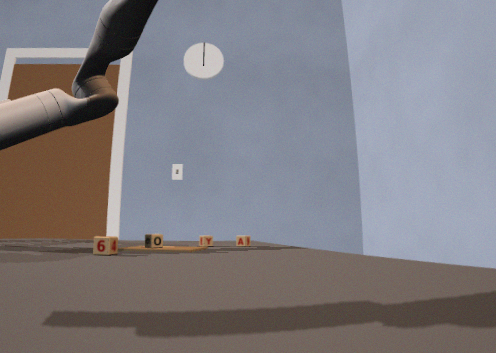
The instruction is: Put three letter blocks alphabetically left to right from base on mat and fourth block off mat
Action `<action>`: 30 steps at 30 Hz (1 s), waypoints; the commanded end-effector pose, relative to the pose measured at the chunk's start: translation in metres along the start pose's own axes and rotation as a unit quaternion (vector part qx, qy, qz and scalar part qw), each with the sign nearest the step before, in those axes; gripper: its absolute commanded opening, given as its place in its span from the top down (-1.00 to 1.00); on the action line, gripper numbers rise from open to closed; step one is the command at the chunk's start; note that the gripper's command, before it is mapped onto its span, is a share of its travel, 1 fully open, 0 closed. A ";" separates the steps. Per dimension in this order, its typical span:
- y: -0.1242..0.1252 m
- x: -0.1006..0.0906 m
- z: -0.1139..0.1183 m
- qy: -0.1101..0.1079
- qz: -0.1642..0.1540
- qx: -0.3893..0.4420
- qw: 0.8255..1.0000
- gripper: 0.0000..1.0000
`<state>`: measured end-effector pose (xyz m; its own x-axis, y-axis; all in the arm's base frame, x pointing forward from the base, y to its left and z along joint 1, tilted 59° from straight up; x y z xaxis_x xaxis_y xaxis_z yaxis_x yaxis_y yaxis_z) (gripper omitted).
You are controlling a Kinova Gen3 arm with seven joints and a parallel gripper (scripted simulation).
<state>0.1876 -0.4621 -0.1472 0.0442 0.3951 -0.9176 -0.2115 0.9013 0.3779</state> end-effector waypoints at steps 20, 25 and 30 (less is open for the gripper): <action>0.000 -0.002 0.000 -0.002 -0.001 0.001 1.000 -1.00; 0.004 -0.009 0.009 -0.015 0.000 0.009 1.000 -1.00; 0.014 -0.031 0.030 -0.044 0.001 0.018 0.999 -1.00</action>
<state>0.2036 -0.4549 -0.1305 0.0941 0.4113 -0.9066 -0.1964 0.9004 0.3881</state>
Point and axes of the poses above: the point where the finger pads meet when closed, its own x axis out along the fingers, its own z axis across the jaws, y = z × x, the point moved 7 cm from there along -x, back along the fingers, and after that the axes turned 11 degrees about x, right-handed, at the moved point
